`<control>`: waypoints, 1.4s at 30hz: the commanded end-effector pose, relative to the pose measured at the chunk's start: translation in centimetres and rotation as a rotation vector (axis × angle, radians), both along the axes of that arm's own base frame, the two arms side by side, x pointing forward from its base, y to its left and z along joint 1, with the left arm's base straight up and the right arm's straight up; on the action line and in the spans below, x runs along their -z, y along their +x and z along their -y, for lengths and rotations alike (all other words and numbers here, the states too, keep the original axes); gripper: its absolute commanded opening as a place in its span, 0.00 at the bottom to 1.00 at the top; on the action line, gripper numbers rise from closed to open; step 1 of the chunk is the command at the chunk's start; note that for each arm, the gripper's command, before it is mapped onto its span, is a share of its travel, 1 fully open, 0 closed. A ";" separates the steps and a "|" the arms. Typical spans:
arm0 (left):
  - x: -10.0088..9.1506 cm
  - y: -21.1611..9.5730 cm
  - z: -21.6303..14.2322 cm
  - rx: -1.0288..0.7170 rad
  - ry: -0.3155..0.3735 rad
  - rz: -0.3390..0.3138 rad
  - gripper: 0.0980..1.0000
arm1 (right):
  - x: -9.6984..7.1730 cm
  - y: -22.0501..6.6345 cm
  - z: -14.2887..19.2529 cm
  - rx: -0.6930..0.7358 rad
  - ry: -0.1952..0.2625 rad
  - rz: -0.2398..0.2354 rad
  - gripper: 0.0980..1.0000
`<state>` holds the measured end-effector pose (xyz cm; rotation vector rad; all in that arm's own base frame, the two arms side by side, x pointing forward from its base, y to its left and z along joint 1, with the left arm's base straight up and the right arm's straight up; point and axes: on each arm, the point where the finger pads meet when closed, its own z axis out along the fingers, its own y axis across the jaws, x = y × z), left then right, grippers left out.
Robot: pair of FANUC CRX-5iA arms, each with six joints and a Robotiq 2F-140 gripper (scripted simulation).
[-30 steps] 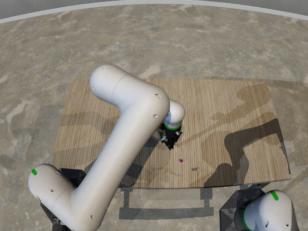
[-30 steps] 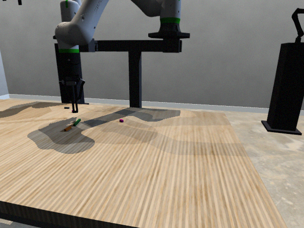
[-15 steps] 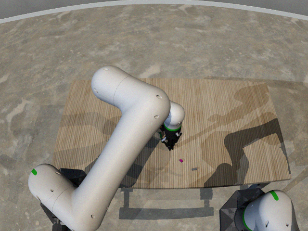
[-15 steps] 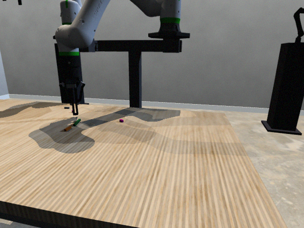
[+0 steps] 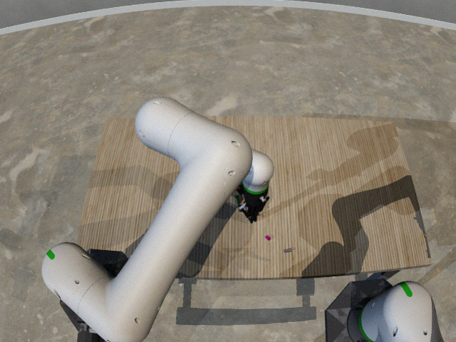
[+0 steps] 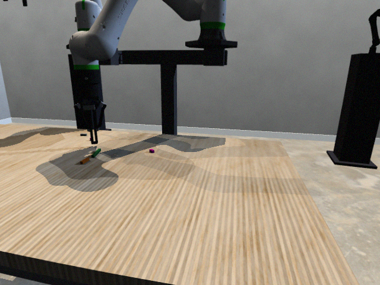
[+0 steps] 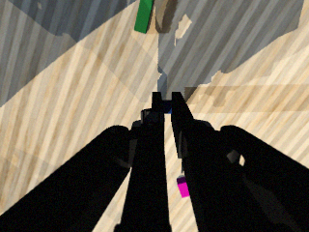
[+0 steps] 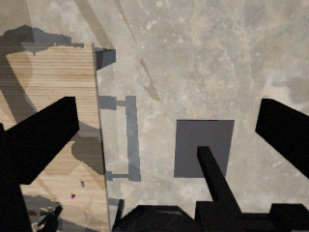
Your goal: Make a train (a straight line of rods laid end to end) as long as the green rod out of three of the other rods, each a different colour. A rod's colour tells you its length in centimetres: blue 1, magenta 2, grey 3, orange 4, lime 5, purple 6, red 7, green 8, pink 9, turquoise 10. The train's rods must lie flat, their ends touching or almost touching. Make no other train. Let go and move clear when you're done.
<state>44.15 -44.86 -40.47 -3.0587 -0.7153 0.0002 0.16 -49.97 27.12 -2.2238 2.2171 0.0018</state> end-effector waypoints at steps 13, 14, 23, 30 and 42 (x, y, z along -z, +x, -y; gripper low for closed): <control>-0.1 0.1 0.1 0.000 -0.002 0.002 0.03 | -0.1 0.0 0.0 0.000 -0.002 0.000 1.00; -0.1 0.1 0.1 0.000 -0.002 0.002 0.03 | -0.1 0.0 0.0 0.000 -0.002 0.000 1.00; 0.3 0.1 0.1 0.000 -0.002 0.002 0.03 | -0.1 0.0 0.0 0.000 -0.002 0.000 1.00; 0.8 0.1 0.1 0.000 -0.002 0.002 0.03 | -0.1 0.0 0.0 0.000 -0.002 0.000 1.00; 1.0 0.1 0.1 0.000 -0.002 0.002 0.03 | -0.1 0.0 0.0 0.000 -0.002 0.000 1.00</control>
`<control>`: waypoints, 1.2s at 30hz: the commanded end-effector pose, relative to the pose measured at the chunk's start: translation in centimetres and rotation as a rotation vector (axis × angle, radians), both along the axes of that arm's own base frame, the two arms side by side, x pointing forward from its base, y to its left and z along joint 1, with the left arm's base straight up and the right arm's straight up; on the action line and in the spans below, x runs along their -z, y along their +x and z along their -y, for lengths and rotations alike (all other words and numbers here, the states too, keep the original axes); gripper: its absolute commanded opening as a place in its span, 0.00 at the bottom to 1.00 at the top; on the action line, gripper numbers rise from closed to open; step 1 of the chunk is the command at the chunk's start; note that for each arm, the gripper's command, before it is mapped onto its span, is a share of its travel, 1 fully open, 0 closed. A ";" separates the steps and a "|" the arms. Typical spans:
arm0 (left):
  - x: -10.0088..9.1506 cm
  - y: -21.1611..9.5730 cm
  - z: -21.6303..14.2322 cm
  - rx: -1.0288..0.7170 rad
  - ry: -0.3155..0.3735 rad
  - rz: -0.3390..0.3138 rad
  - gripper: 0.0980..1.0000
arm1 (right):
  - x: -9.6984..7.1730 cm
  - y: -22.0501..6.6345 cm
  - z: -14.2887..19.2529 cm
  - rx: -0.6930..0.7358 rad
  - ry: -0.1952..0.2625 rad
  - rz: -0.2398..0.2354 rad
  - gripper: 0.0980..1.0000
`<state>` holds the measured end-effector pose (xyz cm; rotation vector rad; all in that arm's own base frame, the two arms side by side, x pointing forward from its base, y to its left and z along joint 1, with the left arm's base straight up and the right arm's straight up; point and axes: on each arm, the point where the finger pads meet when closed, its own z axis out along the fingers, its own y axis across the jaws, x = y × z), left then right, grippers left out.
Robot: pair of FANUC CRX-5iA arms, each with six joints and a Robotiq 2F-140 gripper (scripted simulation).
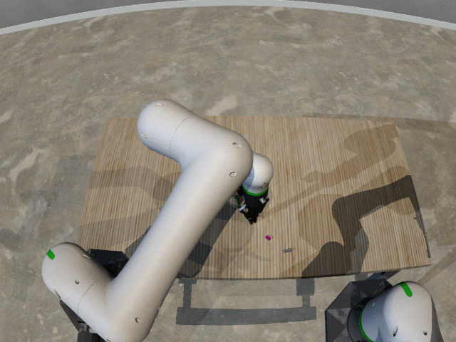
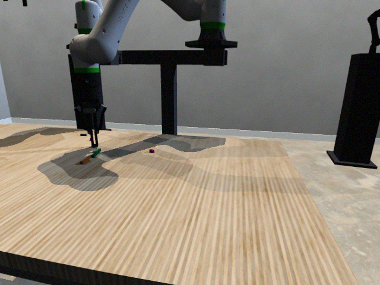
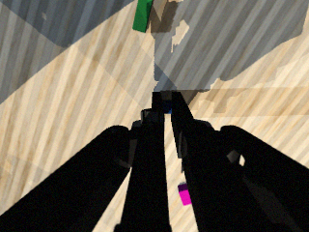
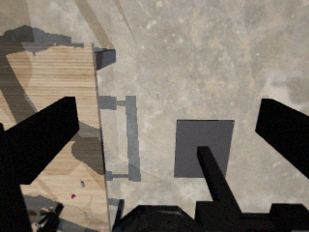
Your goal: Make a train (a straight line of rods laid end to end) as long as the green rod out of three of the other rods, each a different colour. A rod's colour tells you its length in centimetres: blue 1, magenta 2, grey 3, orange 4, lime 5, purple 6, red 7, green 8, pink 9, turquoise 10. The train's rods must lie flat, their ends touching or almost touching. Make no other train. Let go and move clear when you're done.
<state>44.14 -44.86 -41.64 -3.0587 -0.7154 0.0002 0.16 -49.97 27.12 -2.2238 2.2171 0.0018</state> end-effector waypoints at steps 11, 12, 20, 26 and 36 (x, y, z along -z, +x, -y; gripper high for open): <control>-0.1 0.1 0.1 0.000 -0.002 0.002 0.03 | -0.1 0.0 0.0 0.000 -0.002 0.000 1.00; -0.1 0.1 0.1 0.000 -0.002 0.002 0.03 | -0.1 0.0 0.0 0.000 -0.002 0.000 1.00; -0.1 0.1 0.1 0.000 -0.002 0.002 0.03 | -0.1 0.0 0.0 0.000 -0.002 0.000 1.00; -0.1 0.1 0.1 0.000 -0.002 0.002 0.03 | -0.1 0.0 0.0 0.000 -0.002 0.000 1.00; -0.1 0.1 0.1 0.000 -0.002 0.002 0.08 | -0.1 0.0 0.0 0.000 -0.002 0.000 1.00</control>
